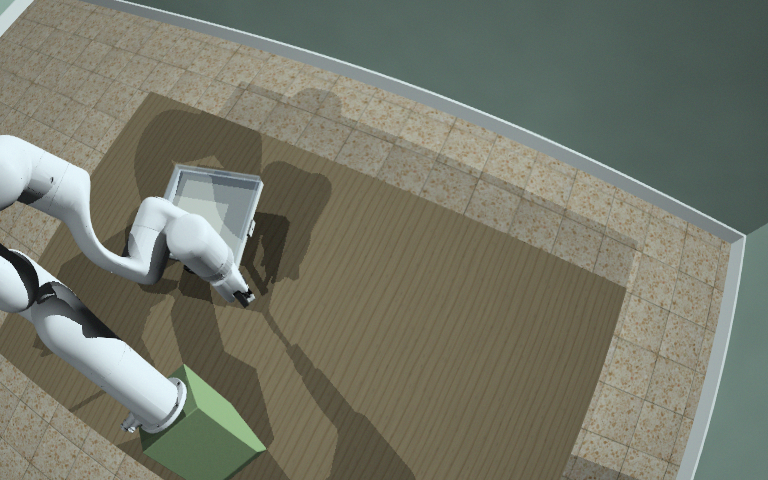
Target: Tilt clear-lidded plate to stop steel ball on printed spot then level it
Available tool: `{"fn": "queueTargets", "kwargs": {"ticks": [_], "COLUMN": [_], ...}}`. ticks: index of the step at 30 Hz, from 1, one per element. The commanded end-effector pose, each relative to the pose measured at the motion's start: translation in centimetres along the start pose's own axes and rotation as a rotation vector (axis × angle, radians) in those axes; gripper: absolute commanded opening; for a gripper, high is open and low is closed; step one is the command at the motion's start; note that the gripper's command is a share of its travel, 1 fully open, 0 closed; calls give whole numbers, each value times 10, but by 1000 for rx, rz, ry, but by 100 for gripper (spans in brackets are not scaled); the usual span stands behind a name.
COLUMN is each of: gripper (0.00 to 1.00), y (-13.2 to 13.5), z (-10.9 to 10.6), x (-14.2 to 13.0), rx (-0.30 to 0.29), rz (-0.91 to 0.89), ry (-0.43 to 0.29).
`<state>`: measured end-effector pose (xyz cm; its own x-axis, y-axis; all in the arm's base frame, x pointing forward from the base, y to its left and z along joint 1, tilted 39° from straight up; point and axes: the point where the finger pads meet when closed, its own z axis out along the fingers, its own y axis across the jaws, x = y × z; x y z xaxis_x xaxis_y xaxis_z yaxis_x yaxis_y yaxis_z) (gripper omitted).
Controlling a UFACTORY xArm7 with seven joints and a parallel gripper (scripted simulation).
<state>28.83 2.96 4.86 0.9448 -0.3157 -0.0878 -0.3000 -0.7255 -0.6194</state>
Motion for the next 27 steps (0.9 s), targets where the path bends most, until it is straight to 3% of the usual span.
{"fn": "queueTargets", "kwargs": {"ticks": [1,27], "gripper": [0,0], "y": [-1,0], "z": [-2,-1], "x": [4,2], "rx": [0,0], "rz": [-1,-1], "ry": [10,10]}}
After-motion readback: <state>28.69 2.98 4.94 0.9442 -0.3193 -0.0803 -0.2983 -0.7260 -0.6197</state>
